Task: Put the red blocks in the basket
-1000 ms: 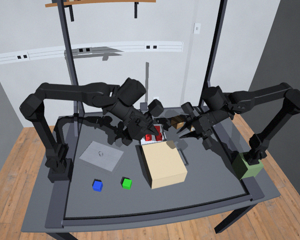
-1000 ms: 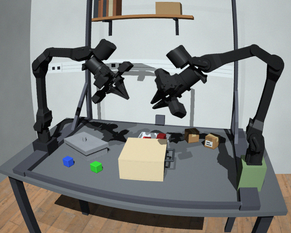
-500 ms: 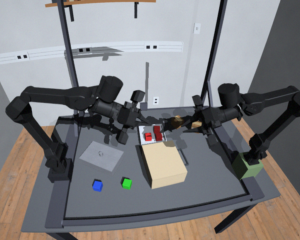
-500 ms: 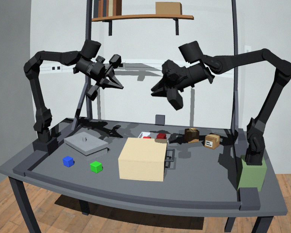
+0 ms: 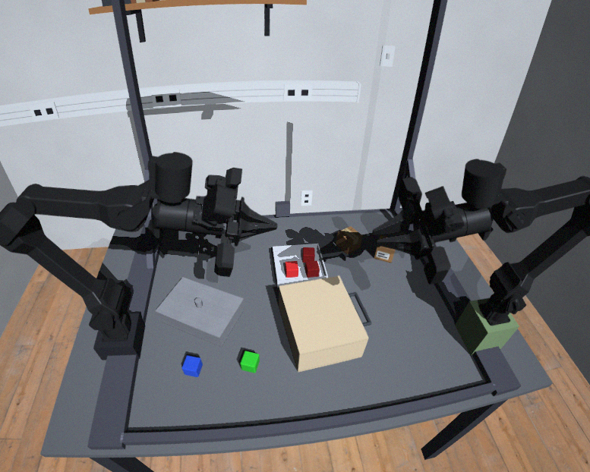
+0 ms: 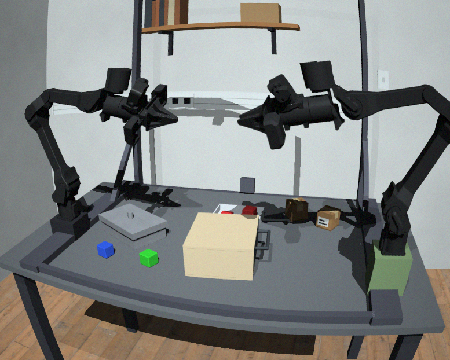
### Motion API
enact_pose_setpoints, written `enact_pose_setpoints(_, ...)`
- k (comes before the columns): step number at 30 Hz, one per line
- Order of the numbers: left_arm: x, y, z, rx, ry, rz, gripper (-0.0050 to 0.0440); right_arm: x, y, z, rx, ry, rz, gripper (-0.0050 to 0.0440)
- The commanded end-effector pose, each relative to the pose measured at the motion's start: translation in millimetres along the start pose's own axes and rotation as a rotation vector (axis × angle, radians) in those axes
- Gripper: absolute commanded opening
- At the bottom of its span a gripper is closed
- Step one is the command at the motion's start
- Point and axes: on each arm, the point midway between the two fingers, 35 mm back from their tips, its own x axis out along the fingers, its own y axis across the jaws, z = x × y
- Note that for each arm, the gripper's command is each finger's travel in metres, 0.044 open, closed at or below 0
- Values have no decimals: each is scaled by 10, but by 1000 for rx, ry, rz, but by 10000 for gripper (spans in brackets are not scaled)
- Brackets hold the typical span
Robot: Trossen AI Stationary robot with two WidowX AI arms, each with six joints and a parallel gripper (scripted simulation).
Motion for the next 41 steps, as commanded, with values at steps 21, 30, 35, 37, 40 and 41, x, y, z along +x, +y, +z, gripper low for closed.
enact_pose_setpoints(21, -480, -8, 549, 310, -313, 2, 87, -513, 158, 19, -465, -269, 109, -50)
enact_pose_setpoints(30, -477, -13, 543, 313, -310, 3, 87, -547, 183, 78, -466, -287, 112, -50)
enact_pose_setpoints(35, -477, -13, 543, 313, -310, 3, 87, -547, 183, 78, -466, -287, 112, -50)
enact_pose_setpoints(37, -477, -13, 543, 313, -310, 3, 87, -547, 183, 78, -466, -287, 112, -50)
enact_pose_setpoints(40, -477, -13, 543, 313, -310, 3, 87, -547, 183, 78, -466, -287, 112, -50)
enact_pose_setpoints(41, -477, -13, 543, 313, -310, 3, 87, -547, 183, 78, -466, -287, 112, -50)
